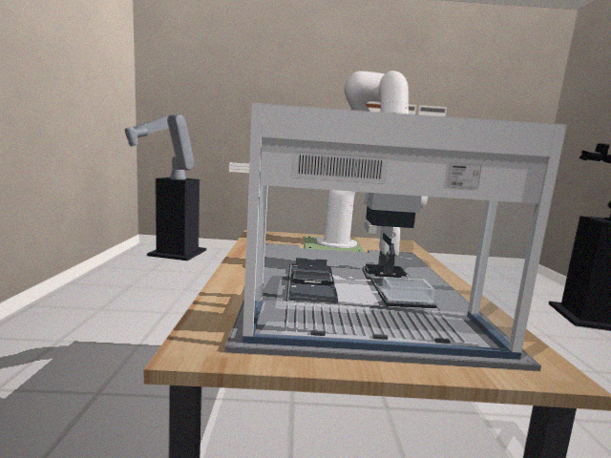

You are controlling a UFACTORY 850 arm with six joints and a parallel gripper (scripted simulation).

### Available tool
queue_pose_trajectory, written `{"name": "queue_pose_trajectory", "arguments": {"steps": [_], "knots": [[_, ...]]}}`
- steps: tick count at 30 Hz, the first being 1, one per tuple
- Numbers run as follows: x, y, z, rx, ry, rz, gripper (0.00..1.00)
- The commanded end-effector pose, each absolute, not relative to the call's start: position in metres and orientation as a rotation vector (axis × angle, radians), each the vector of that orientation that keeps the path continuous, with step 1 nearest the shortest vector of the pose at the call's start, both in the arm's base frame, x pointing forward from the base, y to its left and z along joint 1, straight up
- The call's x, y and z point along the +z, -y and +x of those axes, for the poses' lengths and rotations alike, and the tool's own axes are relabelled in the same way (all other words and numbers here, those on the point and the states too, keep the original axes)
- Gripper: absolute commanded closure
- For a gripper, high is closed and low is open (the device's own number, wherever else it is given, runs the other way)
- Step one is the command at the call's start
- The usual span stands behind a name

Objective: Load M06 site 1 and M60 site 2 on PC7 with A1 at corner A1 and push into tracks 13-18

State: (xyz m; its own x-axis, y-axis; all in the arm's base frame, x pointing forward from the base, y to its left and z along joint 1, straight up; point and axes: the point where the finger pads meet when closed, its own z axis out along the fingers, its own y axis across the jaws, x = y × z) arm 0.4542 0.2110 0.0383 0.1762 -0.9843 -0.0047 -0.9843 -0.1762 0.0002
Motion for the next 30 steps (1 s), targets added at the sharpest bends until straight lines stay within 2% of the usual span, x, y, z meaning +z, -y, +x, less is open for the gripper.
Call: {"name": "queue_pose_trajectory", "arguments": {"steps": [1,30], "knots": [[0.039,-0.211,0.455,0.004,-2.013,-2.405,1.00],[0.053,-0.211,0.455,0.004,-2.013,-2.405,1.00]]}}
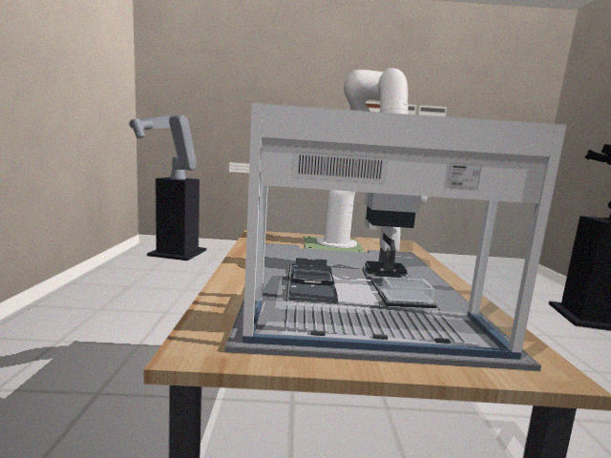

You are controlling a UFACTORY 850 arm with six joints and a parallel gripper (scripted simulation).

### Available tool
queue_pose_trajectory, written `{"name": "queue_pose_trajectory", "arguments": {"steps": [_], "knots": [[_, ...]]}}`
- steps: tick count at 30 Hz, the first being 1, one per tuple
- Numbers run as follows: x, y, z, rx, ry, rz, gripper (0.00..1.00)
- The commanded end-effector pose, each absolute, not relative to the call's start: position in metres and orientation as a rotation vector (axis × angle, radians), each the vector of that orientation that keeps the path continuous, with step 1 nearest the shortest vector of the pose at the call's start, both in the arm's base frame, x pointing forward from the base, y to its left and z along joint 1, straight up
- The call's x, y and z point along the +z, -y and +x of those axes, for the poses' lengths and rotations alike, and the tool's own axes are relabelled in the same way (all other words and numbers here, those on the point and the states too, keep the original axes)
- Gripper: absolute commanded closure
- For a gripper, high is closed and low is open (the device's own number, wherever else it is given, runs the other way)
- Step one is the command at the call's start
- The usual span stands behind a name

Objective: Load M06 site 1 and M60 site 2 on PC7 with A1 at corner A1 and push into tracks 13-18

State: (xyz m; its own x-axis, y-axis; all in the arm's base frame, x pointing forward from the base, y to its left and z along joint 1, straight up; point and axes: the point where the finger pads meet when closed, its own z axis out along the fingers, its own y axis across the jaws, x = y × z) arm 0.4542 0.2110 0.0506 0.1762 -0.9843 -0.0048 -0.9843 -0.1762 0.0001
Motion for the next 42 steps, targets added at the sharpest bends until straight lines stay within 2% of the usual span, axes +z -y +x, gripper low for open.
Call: {"name": "queue_pose_trajectory", "arguments": {"steps": [1,42], "knots": [[0.054,-0.211,0.455,0.004,-2.013,-2.405,1.00],[0.099,-0.211,0.455,0.004,-2.013,-2.405,1.00]]}}
